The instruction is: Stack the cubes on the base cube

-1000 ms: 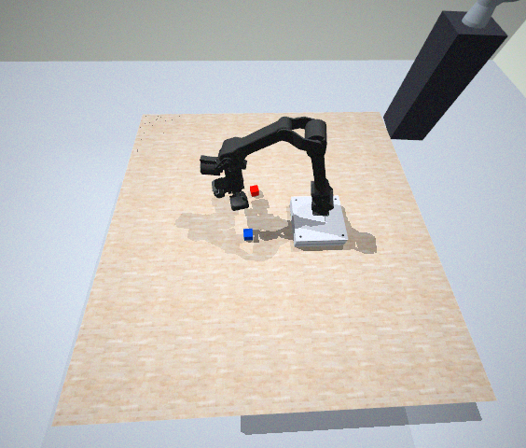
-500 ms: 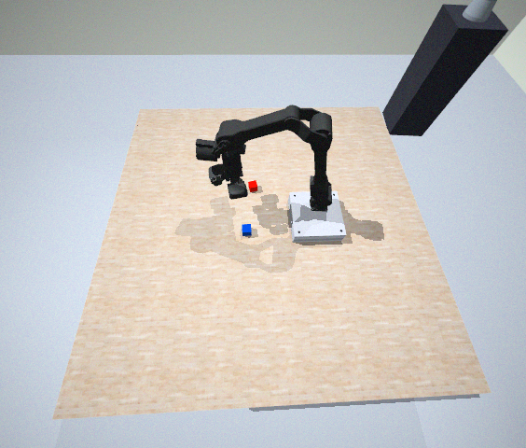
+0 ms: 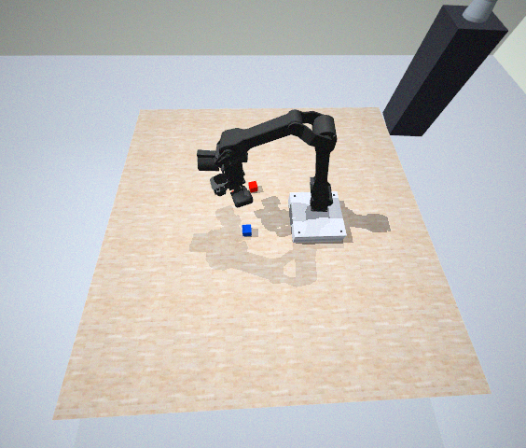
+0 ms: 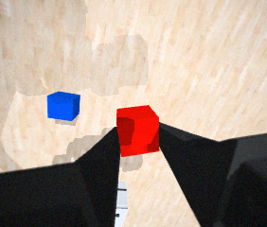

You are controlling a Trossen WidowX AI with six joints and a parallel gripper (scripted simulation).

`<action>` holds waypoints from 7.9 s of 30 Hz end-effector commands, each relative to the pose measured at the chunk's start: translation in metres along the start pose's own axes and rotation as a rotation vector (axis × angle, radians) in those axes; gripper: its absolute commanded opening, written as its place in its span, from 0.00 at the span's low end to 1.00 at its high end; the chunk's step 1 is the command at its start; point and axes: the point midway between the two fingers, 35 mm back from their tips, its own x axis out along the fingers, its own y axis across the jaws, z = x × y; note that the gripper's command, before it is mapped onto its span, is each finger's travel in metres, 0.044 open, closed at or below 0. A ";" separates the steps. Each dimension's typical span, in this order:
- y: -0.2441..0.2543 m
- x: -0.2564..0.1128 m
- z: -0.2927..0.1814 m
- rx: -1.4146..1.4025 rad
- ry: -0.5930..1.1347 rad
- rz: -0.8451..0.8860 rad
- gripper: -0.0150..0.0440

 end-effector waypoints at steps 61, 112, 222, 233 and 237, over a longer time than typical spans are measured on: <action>0.096 0.061 -0.012 -0.518 -0.002 0.000 0.43; 0.096 0.035 -0.012 -0.513 -0.004 0.003 0.60; -0.088 0.063 -0.088 0.111 0.003 -0.014 0.43; -0.088 0.029 -0.088 0.111 0.003 -0.014 0.43; -0.087 0.016 -0.089 0.111 0.003 -0.014 0.43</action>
